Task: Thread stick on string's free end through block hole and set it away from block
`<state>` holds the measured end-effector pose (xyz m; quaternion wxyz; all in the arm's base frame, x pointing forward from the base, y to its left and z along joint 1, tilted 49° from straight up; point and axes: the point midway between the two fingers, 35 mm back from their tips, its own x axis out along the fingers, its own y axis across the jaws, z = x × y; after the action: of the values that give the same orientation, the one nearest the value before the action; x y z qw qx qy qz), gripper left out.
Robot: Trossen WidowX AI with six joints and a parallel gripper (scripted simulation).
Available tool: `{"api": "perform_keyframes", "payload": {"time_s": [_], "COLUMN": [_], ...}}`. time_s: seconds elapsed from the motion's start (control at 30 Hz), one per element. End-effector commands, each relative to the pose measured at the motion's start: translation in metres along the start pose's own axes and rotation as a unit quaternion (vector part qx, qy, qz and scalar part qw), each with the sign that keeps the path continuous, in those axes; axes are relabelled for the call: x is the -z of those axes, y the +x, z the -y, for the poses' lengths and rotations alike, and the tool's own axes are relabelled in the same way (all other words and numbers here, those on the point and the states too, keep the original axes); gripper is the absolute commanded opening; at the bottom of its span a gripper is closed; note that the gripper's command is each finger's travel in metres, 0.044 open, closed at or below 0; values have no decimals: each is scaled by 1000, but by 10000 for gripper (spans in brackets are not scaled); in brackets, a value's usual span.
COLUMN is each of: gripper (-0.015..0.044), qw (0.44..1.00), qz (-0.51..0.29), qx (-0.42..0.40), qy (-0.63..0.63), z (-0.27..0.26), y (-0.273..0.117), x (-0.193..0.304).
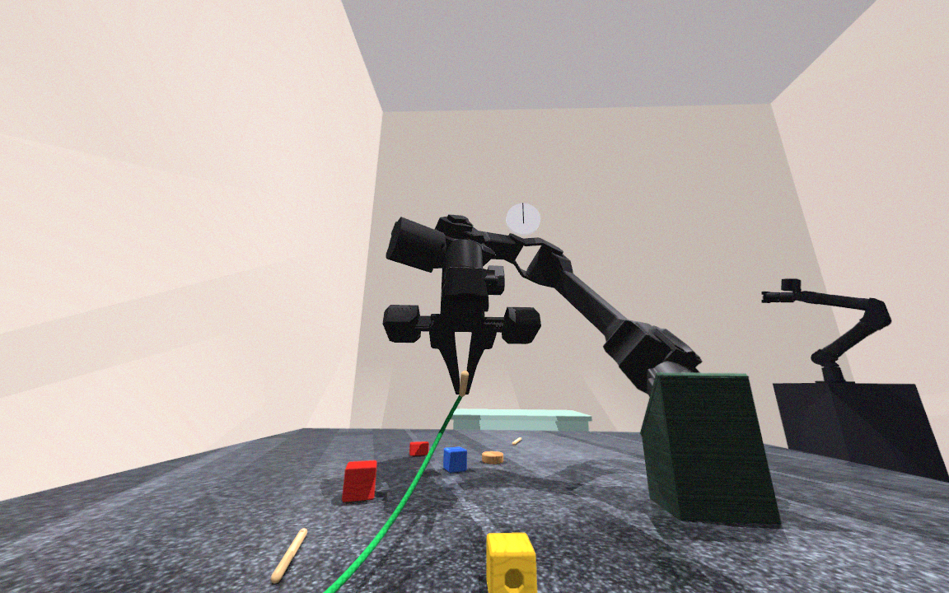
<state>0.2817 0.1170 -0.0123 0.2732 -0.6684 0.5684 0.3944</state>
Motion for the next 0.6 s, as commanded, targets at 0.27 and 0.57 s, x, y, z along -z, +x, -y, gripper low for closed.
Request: {"api": "perform_keyframes", "payload": {"time_s": [0.27,0.57], "gripper": [0,0], "qw": [999,998], "qz": [-33,-56], "qx": [0,0], "qy": [6,8], "z": [5,7], "y": [17,29], "x": [-1,-1]}}
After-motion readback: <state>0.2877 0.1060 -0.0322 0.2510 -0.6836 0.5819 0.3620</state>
